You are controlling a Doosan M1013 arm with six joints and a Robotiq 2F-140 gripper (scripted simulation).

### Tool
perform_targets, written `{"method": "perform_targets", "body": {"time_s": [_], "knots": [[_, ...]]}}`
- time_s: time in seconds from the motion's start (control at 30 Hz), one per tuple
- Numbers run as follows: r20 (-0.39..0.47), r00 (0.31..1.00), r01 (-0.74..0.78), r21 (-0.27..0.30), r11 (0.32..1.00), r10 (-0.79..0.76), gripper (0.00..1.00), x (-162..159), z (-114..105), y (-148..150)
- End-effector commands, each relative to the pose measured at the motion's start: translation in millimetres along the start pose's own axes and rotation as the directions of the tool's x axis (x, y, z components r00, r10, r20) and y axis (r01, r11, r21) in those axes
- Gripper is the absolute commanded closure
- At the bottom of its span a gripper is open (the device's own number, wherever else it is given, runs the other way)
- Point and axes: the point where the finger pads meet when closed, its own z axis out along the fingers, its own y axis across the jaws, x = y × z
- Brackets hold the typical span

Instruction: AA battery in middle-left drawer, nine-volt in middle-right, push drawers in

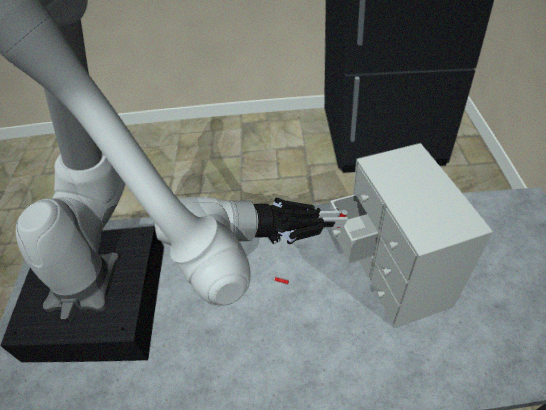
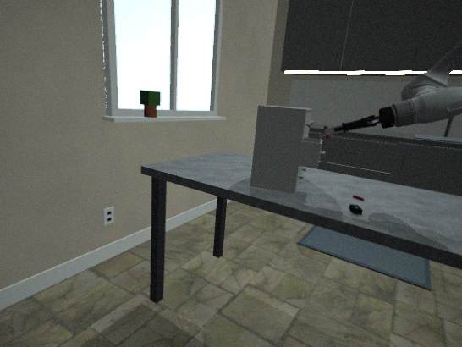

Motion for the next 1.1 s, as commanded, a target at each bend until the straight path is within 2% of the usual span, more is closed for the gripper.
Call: {"method": "perform_targets", "body": {"time_s": [0.0, 0.3, 0.63, 1.07], "knots": [[0.000, 1.000, 0.000, 0.000, 1.000, 0.000, 0.94, 4, 11, 0], [0.000, 1.000, 0.000, 0.000, 1.000, 0.000, 0.94, 13, 35, 0], [0.000, 1.000, 0.000, 0.000, 1.000, 0.000, 0.94, 16, 45, 0], [0.000, 1.000, 0.000, 0.000, 1.000, 0.000, 0.94, 17, 46, 0]]}}
